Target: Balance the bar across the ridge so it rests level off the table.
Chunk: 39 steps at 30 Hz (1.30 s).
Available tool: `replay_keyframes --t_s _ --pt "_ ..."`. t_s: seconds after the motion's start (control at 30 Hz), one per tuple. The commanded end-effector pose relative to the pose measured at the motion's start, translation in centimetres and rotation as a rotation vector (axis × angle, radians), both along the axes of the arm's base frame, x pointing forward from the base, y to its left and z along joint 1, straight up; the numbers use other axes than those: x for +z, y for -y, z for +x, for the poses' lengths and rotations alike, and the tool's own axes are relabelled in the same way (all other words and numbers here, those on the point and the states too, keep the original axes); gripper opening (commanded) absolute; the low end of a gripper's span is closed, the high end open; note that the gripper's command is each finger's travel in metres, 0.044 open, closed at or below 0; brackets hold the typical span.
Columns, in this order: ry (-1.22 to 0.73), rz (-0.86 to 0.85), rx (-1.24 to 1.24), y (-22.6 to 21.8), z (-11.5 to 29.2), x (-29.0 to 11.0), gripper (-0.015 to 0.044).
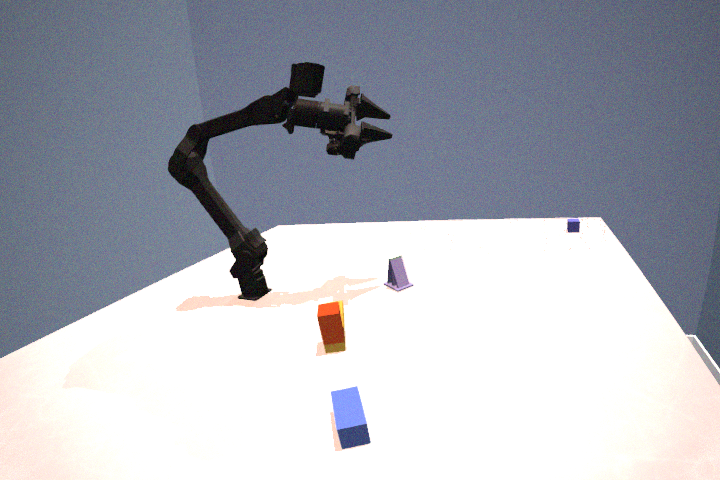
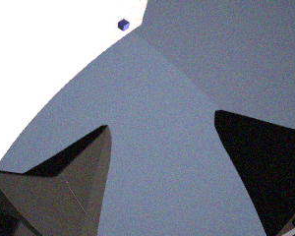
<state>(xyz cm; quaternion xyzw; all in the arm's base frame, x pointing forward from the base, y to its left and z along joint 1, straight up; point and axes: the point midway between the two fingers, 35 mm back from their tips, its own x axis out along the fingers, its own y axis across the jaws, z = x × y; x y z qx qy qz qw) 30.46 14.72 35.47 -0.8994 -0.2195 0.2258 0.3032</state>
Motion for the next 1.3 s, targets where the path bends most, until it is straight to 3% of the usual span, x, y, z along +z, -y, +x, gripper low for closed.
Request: replay_keyframes --t_s 0.0,0.6,1.27 --pt "-0.086 -0.024 -0.076 1.7 1.4 -1.5 0.0315" --pt "-0.597 -0.134 -0.445 12.0 3.8 -10.9 0.0315" --pt "-1.212 -0.177 -0.748 22.5 -1.3 -17.8 0.0315"
